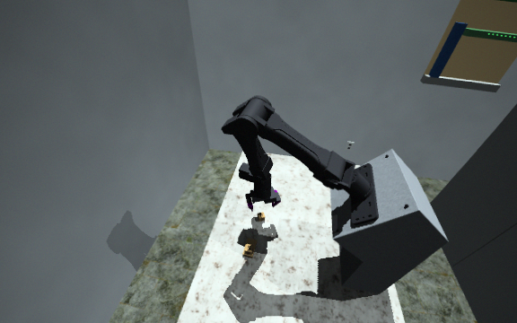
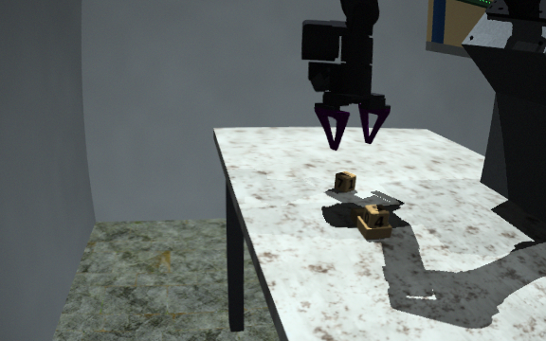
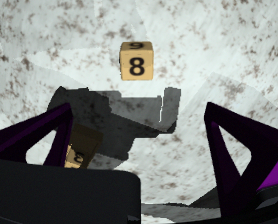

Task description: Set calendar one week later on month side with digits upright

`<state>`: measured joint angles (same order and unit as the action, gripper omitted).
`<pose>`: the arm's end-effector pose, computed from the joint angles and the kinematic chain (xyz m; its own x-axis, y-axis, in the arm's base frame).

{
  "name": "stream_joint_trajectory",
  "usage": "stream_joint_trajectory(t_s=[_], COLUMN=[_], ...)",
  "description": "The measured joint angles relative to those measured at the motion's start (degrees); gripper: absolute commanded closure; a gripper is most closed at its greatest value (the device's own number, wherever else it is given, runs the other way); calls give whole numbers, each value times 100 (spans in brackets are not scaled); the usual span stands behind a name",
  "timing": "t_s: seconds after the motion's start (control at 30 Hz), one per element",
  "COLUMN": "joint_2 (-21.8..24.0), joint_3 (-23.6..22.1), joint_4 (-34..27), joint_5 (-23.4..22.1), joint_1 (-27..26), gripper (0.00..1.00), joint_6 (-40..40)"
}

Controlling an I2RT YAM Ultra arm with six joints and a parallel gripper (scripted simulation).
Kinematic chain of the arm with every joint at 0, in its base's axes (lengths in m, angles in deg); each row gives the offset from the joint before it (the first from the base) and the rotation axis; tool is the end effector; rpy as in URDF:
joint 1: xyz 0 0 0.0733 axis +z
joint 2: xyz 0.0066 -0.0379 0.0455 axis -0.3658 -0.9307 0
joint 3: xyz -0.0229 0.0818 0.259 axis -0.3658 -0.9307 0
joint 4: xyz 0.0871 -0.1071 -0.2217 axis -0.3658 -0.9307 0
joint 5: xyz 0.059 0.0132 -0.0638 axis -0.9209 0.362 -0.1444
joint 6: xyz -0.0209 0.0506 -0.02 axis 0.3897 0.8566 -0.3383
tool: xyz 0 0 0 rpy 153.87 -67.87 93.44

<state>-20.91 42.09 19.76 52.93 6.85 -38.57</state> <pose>0.3328 -0.0730 0.1435 -0.3855 0.8583 -0.3387 0.5012 0.5030 0.7041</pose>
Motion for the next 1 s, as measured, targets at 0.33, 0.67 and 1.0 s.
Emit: stream_joint_trajectory(t_s=[0.33,0.67,1.0], joint_2=[-2,85,92], joint_3=[0,-50,-50], joint_4=[85,90,85], joint_5=[52,57,57], joint_1=[0,0,-17], gripper=[0,0,55], joint_6=[35,-13,-55])
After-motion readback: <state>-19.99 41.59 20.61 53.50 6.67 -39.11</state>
